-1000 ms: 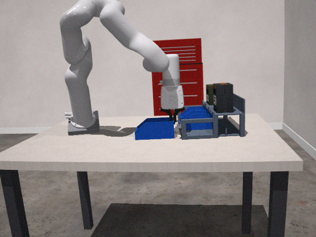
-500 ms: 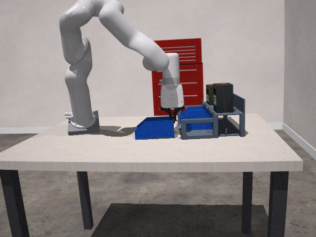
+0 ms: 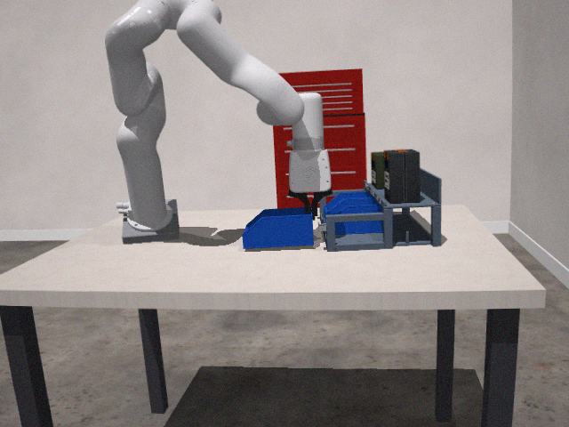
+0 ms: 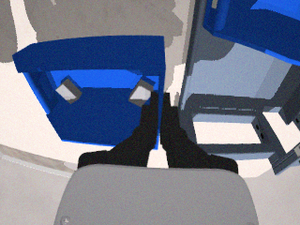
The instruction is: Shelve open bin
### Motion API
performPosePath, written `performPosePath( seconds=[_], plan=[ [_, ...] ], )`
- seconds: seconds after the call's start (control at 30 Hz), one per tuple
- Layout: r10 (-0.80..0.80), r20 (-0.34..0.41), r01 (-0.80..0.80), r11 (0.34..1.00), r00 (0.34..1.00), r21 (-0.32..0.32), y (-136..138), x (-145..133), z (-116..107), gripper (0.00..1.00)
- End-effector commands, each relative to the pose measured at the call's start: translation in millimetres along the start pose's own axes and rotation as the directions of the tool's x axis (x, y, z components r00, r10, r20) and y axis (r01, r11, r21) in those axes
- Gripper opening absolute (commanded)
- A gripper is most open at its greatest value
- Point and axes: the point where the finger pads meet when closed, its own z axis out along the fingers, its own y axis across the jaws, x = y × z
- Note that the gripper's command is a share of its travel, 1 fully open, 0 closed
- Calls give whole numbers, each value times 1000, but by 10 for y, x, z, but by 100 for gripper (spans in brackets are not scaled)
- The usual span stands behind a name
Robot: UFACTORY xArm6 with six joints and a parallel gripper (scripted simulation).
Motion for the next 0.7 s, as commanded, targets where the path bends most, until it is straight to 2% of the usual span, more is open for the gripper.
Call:
performPosePath(
  seconds=[0.0,0.37,0.53,0.67],
  plan=[
    [1,0,-1,1000,1000,-5,16,-4,-67,0],
    [1,0,-1,1000,1000,-5,16,-4,-67,0],
    [1,0,-1,1000,1000,-5,17,-5,-186,0],
    [1,0,-1,1000,1000,-5,17,-5,-186,0]
  ],
)
